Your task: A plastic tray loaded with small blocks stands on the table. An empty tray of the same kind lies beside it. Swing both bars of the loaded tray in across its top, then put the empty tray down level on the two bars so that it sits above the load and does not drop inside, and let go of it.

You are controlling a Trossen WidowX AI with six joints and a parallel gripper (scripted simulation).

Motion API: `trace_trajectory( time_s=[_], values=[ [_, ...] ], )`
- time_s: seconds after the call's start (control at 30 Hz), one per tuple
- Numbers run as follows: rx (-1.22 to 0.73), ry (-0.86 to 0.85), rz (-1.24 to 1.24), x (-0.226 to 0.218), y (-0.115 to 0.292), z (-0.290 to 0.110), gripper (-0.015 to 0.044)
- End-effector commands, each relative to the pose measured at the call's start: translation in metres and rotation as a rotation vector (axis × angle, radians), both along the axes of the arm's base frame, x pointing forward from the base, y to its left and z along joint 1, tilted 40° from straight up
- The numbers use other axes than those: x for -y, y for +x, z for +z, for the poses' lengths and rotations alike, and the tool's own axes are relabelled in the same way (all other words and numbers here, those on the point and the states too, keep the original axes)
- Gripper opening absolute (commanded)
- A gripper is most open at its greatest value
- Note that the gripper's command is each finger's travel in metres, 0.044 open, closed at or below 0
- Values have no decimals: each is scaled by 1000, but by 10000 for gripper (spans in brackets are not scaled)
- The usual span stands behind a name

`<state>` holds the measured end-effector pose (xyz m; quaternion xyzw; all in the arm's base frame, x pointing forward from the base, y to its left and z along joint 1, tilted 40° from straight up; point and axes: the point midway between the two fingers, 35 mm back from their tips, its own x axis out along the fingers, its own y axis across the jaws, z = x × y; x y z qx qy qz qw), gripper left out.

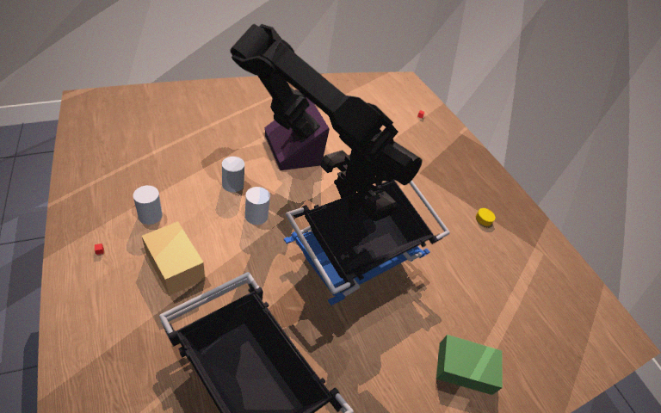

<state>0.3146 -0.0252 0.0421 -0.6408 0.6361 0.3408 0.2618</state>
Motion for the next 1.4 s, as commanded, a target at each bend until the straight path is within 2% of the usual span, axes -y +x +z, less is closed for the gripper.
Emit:
trace_trajectory(
  time_s=[0.0, 1.1, 1.37],
  values=[
    [-21, -1, -22, 7, -6, -4, 0],
    [-1, 0, -1, 1, 0, -1, 0],
    [-19, -1, -20, 11, -8, -8, 0]
  ],
)
